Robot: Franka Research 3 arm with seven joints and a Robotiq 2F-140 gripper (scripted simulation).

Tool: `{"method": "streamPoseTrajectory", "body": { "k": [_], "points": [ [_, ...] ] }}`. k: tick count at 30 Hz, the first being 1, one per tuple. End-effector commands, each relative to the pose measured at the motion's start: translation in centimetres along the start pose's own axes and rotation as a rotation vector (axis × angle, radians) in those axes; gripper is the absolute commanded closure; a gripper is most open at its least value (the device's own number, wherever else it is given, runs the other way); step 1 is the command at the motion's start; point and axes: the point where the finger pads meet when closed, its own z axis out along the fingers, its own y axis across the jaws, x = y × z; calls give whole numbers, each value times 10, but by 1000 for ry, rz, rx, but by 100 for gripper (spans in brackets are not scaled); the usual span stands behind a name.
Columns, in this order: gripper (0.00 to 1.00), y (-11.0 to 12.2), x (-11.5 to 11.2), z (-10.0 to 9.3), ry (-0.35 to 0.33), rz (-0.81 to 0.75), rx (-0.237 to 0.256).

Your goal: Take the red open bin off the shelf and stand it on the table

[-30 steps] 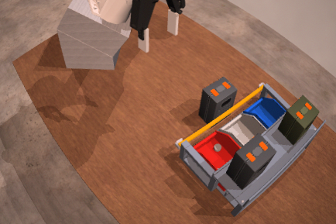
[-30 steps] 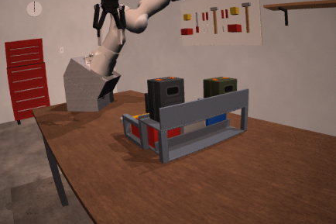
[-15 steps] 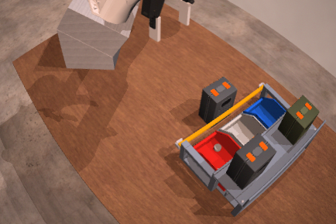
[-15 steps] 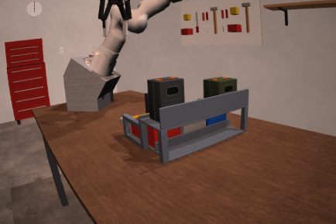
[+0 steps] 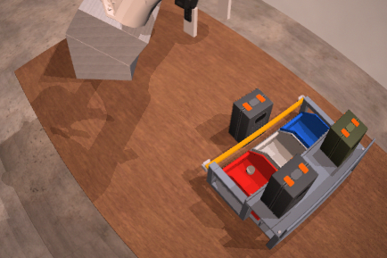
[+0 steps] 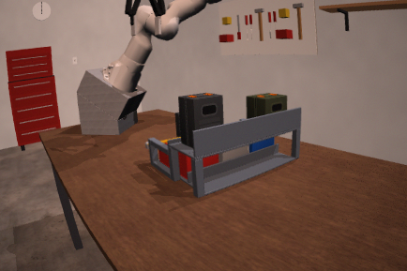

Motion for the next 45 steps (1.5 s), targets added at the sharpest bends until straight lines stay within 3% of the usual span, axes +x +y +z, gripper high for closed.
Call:
{"method": "streamPoseTrajectory", "body": {
  "k": [1, 12, 17, 29, 34, 45],
  "points": [
    [43, 15, -7, -18, 10, 37, -14],
    [43, 15, -7, -18, 10, 37, -14],
    [43, 34, -29, -58, 10, 37, -14],
    [43, 34, -29, -58, 10, 37, -14],
    [43, 55, -51, -99, 10, 37, -14],
    [43, 55, -51, -99, 10, 37, -14]
  ]
}}
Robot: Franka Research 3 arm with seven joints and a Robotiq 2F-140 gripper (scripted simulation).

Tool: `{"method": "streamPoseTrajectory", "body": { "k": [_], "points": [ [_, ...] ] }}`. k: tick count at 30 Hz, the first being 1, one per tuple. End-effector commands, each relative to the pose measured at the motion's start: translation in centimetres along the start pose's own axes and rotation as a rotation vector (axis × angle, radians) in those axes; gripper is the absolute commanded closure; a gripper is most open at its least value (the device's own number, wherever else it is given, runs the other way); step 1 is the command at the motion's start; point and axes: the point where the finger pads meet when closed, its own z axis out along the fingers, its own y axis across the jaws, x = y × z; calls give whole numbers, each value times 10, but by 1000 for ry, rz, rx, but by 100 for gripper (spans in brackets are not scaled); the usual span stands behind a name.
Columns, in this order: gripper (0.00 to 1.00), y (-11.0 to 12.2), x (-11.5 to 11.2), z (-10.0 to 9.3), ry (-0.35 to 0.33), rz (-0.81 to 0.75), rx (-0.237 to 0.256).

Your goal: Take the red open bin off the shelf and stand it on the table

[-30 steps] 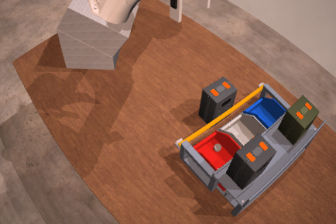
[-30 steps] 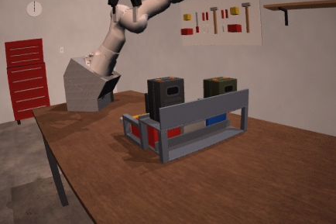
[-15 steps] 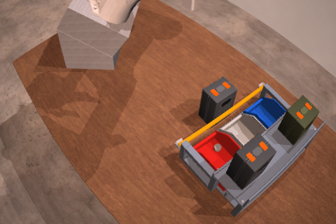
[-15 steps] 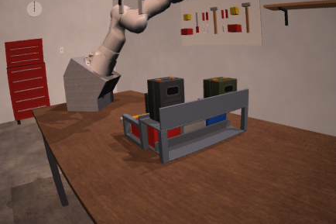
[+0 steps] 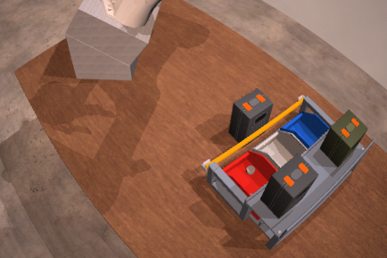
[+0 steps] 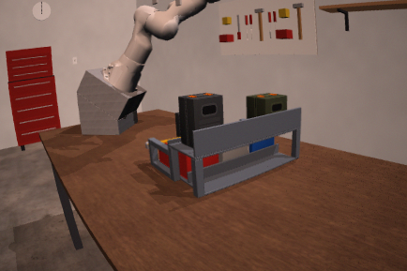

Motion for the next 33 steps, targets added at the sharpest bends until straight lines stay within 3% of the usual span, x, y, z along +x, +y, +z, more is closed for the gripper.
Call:
{"method": "streamPoseTrajectory", "body": {
  "k": [1, 6, 18, 23, 33],
  "points": [
    [43, 2, 2, 0, 7, 23, -8],
    [43, 23, -19, -40, 7, 23, -8],
    [43, 23, -19, -40, 7, 23, -8],
    [43, 48, -40, -83, 7, 23, -8],
    [43, 48, -40, -83, 7, 23, -8]
  ]
}}
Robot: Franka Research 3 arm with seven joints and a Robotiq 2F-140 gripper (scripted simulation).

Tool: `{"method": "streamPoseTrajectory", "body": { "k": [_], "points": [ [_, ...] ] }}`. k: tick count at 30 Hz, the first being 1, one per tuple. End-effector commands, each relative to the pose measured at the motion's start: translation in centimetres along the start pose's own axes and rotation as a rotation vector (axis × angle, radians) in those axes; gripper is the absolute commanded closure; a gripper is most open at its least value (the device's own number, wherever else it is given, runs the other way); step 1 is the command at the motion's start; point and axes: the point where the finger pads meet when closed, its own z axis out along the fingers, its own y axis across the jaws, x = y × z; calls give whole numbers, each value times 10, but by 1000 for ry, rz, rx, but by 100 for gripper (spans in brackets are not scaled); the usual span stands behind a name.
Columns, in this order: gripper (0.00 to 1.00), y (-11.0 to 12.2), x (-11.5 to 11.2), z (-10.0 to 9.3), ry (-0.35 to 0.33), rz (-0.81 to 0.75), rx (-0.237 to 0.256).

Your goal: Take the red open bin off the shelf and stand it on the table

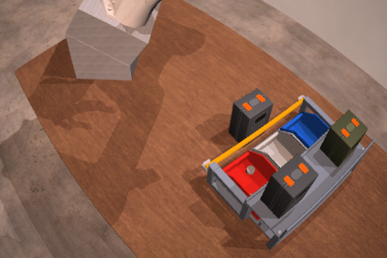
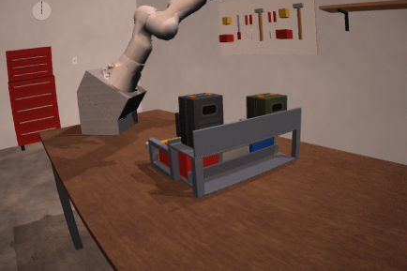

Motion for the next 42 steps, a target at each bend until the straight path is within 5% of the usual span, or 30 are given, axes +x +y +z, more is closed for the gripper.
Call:
{"method": "streamPoseTrajectory", "body": {
  "k": [1, 7, 42],
  "points": [
    [43, 3, 0, 1, 3, 26, -13],
    [43, 20, -13, -26, 3, 26, -13],
    [43, 13, -7, -15, 3, 26, -13]
  ]
}}
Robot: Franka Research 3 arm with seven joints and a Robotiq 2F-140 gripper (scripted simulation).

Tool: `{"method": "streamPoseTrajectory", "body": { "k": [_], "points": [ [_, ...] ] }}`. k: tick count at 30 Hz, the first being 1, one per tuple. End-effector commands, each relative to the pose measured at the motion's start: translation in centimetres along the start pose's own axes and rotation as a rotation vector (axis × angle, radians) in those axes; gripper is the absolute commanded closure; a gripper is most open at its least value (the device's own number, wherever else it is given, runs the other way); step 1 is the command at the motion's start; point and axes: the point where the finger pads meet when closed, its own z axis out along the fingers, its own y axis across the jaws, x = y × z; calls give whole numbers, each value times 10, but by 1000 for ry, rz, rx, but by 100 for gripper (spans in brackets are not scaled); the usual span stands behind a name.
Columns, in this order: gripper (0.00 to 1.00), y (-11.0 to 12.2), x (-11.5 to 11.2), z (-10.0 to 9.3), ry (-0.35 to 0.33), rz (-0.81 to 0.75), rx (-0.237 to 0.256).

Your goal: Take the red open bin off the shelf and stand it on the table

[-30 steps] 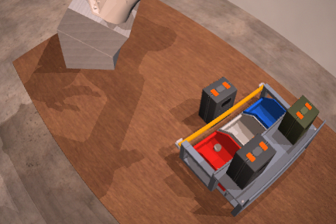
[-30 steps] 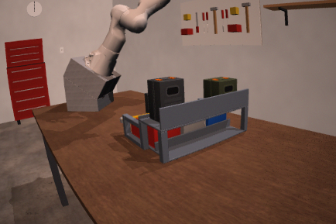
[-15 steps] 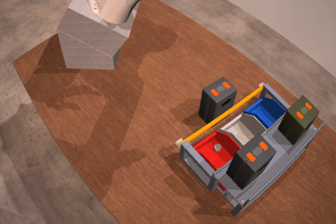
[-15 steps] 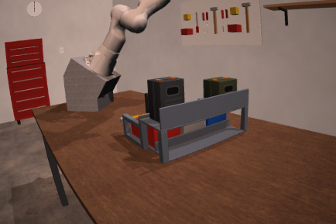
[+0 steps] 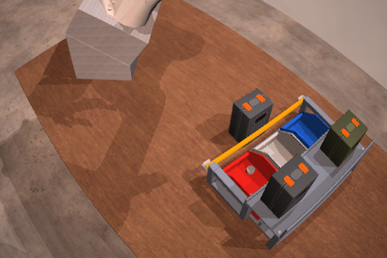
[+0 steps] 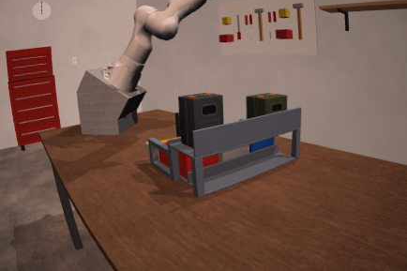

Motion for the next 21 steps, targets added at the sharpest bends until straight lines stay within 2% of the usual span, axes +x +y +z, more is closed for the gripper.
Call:
{"method": "streamPoseTrajectory", "body": {
  "k": [1, 21],
  "points": [
    [43, -2, 1, 1, -1, 0, 6],
    [43, -4, 2, 3, -1, 0, 6]
  ]
}}
